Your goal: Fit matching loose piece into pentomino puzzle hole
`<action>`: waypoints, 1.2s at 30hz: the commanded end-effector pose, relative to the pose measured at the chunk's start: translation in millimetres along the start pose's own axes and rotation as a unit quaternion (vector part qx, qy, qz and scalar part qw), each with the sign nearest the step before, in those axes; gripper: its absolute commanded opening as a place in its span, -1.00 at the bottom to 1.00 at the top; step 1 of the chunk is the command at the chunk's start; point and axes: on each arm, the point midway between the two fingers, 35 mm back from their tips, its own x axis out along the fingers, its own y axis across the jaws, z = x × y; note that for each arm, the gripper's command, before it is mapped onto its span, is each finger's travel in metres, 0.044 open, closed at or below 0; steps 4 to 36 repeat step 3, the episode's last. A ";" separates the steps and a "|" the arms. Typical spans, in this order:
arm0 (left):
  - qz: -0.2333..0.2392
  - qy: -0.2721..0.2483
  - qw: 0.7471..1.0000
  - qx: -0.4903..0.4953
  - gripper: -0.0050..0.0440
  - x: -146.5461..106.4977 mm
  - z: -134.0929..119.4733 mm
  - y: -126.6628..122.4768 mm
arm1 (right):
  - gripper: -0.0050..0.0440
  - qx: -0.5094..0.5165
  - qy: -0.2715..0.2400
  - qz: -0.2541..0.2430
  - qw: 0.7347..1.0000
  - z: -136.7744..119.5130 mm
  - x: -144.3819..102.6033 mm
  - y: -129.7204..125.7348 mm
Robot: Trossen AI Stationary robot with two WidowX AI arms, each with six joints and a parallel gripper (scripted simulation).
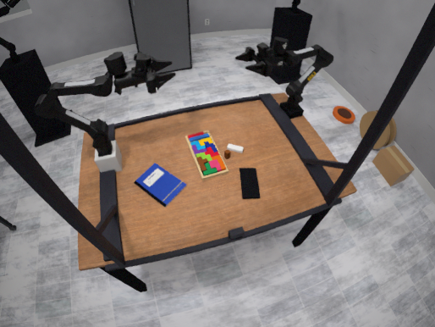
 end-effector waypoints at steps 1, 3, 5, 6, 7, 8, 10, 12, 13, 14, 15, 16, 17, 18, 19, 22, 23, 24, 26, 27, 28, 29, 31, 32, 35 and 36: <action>0.001 -0.005 1.000 0.002 1.00 -2.0 2.4 0.9 | 1.00 0.001 -0.011 0.000 1.000 8.4 -1.4 0.2; 0.001 -0.005 1.000 0.002 1.00 -2.0 2.4 0.9 | 1.00 0.001 -0.011 0.000 1.000 8.4 -1.4 0.2; 0.001 -0.005 1.000 0.002 1.00 -2.0 2.4 0.9 | 1.00 0.001 -0.011 0.000 1.000 8.4 -1.4 0.2; 0.001 -0.005 1.000 0.002 1.00 -2.0 2.4 0.9 | 1.00 0.001 -0.011 0.000 1.000 8.4 -1.4 0.2; 0.001 -0.005 1.000 0.002 1.00 -2.0 2.4 0.9 | 1.00 0.001 -0.011 0.000 1.000 8.4 -1.4 0.2; 0.001 -0.005 1.000 0.002 1.00 -2.0 2.4 0.9 | 1.00 0.001 -0.011 0.000 1.000 8.4 -1.4 0.2; 0.001 -0.005 1.000 0.002 1.00 -2.0 2.4 0.9 | 1.00 0.001 -0.011 0.000 1.000 8.4 -1.4 0.2; 0.001 -0.005 1.000 0.002 1.00 -2.0 2.4 0.9 | 1.00 0.001 -0.011 0.000 1.000 8.4 -1.4 0.2; 0.001 -0.005 1.000 0.002 1.00 -2.0 2.4 0.9 | 1.00 0.001 -0.011 0.000 1.000 8.4 -1.4 0.2; 0.001 -0.005 1.000 0.002 1.00 -2.0 2.4 0.9 | 1.00 0.001 -0.011 0.000 1.000 8.4 -1.4 0.2; 0.001 -0.005 1.000 0.002 1.00 -2.0 2.4 0.9 | 1.00 0.001 -0.011 0.000 1.000 8.4 -1.4 0.2; 0.001 -0.005 1.000 0.002 1.00 -2.0 2.4 0.9 | 1.00 0.001 -0.011 0.000 1.000 8.4 -1.4 0.2; 0.001 -0.005 1.000 0.002 1.00 -2.0 2.4 0.9 | 1.00 0.001 -0.011 0.000 1.000 8.4 -1.4 0.2; 0.001 -0.005 1.000 0.002 1.00 -2.0 2.4 0.9 | 1.00 0.001 -0.011 0.000 1.000 8.4 -1.4 0.2; 0.001 -0.005 1.000 0.002 1.00 -2.0 2.4 0.9 | 1.00 0.001 -0.011 0.000 1.000 8.4 -1.4 0.2; 0.001 -0.005 1.000 0.002 1.00 -2.0 2.4 0.9 | 1.00 0.001 -0.011 0.000 1.000 8.4 -1.4 0.2; 0.001 -0.005 1.000 0.002 1.00 -2.0 2.4 0.9 | 1.00 0.001 -0.011 0.000 1.000 8.4 -1.4 0.2; 0.001 -0.005 1.000 0.002 1.00 -2.0 2.4 0.9 | 1.00 0.001 -0.011 0.000 1.000 8.4 -1.4 0.2; 0.001 -0.005 1.000 0.002 1.00 -2.0 2.4 0.9 | 1.00 0.001 -0.011 0.000 1.000 8.4 -1.4 0.2; 0.001 -0.005 1.000 0.002 1.00 -2.0 2.4 0.9 | 1.00 0.001 -0.011 0.000 1.000 8.4 -1.4 0.2; 0.001 -0.005 1.000 0.002 1.00 -2.0 2.4 0.9 | 1.00 0.001 -0.011 0.000 1.000 8.4 -1.4 0.2; 0.001 -0.005 1.000 0.002 1.00 -2.0 2.4 0.9 | 1.00 0.001 -0.011 0.000 1.000 8.4 -1.4 0.2; 0.001 -0.005 1.000 0.002 1.00 -2.0 2.4 0.9 | 1.00 0.001 -0.011 0.000 1.000 8.4 -1.4 0.2; 0.001 -0.005 1.000 0.002 1.00 -2.0 2.4 0.9 | 1.00 0.001 -0.011 0.000 1.000 8.4 -1.4 0.2; 0.001 -0.005 1.000 0.002 1.00 -2.0 2.4 0.9 | 1.00 0.001 -0.011 0.000 1.000 8.4 -1.4 0.2; 0.001 -0.005 1.000 0.002 1.00 -2.0 2.4 0.9 | 1.00 0.001 -0.011 0.000 1.000 8.4 -1.4 0.2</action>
